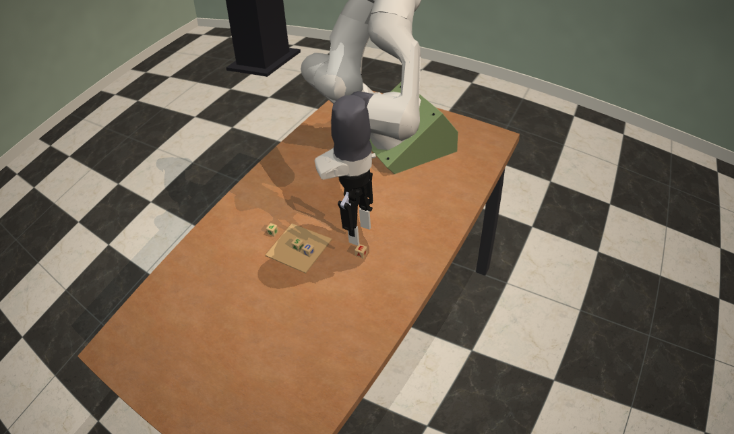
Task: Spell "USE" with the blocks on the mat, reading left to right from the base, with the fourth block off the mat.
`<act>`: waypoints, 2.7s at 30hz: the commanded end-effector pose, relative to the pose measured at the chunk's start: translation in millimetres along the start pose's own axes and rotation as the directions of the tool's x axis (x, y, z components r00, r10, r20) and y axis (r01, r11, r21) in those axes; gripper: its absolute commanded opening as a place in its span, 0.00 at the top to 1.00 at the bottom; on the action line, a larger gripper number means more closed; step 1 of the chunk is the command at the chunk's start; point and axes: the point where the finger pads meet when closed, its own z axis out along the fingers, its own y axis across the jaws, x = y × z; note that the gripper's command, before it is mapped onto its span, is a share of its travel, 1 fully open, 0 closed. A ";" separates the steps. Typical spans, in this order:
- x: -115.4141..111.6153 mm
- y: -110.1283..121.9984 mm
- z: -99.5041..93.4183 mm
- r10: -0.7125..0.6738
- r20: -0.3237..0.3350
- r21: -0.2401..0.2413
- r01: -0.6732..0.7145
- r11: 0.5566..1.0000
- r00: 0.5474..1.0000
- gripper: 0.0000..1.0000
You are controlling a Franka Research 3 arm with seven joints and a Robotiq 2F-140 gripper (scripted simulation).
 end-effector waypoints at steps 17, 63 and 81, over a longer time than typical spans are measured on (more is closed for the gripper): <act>0.0 -2.4 26.8 -0.002 0.003 0.007 0.002 1.000 1.000 0.63; 0.0 -2.5 37.9 -0.002 0.003 0.007 0.002 1.000 1.000 0.63; 0.1 -2.4 37.9 -0.002 0.003 0.007 0.002 1.000 1.000 0.63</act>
